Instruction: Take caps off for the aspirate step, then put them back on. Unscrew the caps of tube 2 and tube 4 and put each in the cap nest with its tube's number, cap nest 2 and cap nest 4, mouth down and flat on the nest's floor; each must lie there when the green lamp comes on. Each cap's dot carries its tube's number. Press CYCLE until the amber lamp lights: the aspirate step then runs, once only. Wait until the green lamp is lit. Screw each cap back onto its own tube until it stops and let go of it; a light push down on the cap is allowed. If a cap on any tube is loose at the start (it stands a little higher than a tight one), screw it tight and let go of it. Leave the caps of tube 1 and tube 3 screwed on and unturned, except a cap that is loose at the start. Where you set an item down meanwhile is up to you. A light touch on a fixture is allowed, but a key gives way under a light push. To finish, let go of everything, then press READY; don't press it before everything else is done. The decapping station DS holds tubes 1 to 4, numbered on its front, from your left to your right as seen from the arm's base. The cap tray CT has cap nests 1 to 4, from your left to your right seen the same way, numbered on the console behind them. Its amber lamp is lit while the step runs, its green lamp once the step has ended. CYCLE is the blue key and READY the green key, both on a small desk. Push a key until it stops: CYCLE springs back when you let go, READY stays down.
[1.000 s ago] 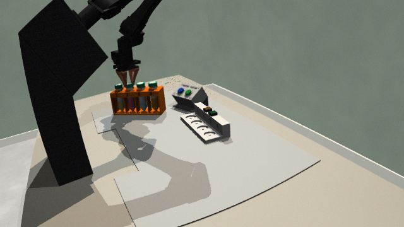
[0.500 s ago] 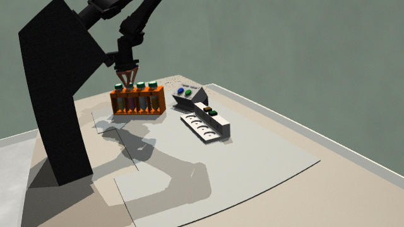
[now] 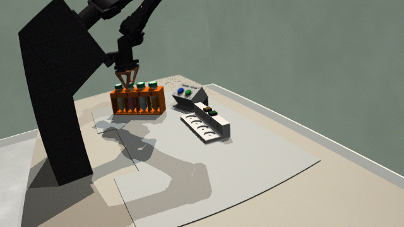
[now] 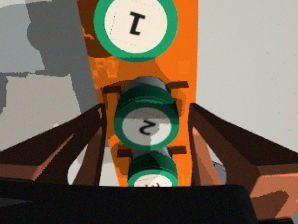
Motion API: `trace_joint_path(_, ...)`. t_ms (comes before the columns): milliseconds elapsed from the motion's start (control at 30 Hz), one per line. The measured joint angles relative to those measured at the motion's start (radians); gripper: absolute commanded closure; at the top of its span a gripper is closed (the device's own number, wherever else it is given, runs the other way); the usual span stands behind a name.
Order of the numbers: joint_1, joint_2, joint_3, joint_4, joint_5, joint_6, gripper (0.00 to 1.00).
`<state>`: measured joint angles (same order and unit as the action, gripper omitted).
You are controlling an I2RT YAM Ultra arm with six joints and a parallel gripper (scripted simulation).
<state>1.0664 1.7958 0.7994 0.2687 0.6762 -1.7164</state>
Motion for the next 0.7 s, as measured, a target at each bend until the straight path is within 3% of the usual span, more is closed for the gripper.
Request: trace_joint_path(700, 0.000, 0.000, 0.000, 0.000, 0.000, 0.994, 0.51)
